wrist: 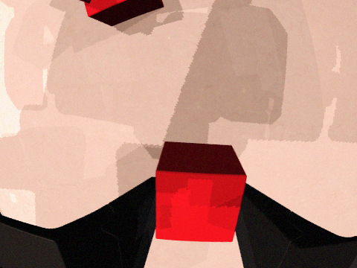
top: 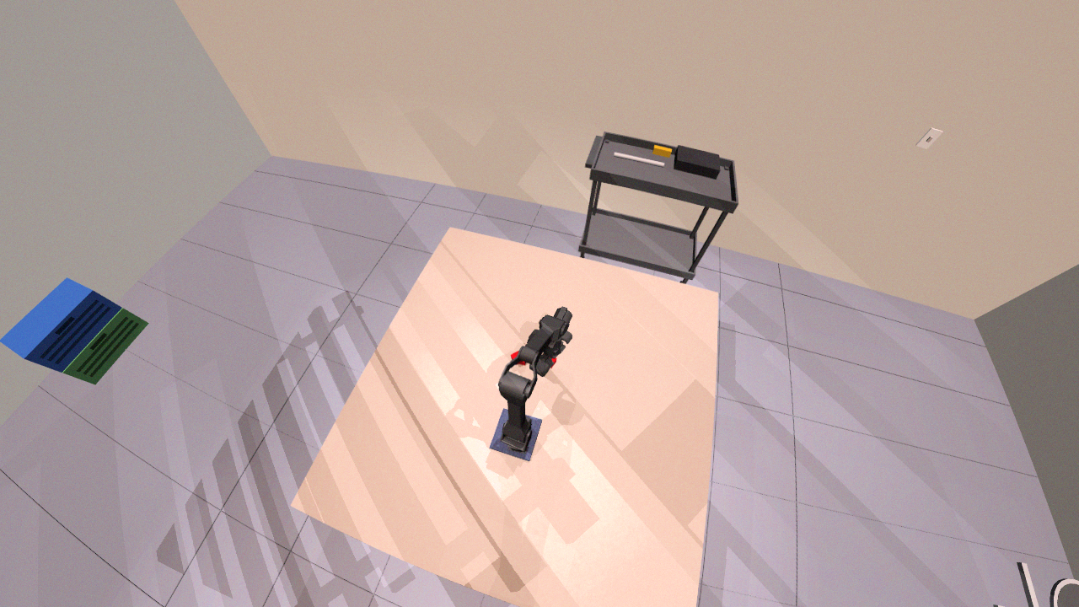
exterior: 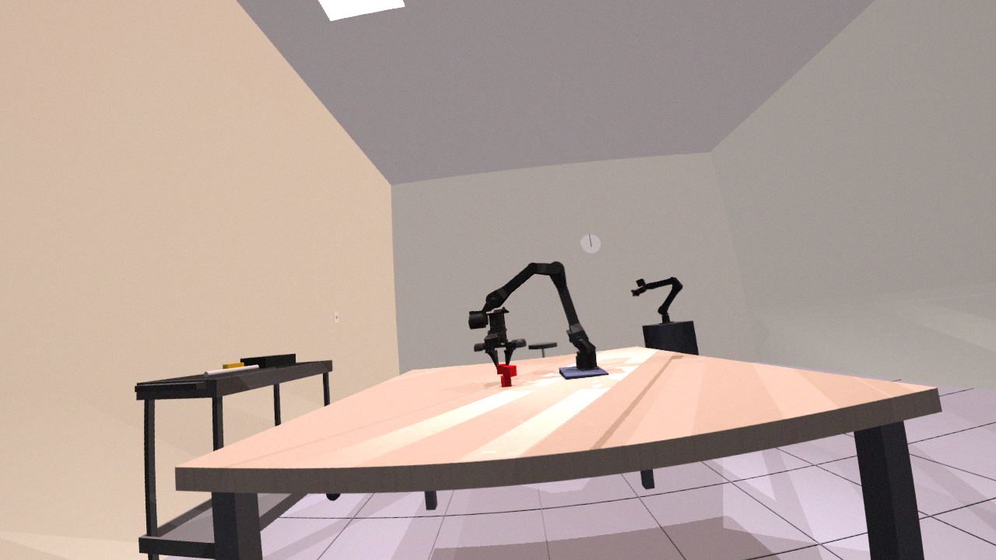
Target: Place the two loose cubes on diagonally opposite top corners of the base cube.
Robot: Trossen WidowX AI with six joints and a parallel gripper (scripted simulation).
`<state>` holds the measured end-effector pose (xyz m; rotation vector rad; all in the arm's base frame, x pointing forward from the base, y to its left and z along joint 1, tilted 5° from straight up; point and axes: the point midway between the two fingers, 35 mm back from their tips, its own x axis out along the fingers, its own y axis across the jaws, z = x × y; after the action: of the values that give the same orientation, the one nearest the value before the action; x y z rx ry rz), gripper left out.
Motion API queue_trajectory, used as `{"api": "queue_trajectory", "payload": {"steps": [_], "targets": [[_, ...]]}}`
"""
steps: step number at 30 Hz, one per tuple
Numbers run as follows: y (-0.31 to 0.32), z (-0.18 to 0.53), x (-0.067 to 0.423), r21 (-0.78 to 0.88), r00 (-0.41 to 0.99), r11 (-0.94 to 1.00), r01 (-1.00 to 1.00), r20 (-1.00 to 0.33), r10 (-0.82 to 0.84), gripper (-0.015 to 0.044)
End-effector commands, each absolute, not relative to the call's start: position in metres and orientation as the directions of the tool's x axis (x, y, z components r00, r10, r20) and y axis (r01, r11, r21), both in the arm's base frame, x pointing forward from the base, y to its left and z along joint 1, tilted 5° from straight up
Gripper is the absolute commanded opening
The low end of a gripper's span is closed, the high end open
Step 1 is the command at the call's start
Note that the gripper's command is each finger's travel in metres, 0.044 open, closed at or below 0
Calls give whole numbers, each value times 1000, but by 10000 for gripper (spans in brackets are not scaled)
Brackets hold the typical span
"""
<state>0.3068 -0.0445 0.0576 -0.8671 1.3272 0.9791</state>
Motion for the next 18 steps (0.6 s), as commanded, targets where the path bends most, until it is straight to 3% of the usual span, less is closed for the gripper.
{"api": "queue_trajectory", "payload": {"steps": [1,18], "targets": [[-47,76,309,24,1,364,-931,-998,69,105],[-50,130,306,25,0,364,-931,-998,69,105]]}}
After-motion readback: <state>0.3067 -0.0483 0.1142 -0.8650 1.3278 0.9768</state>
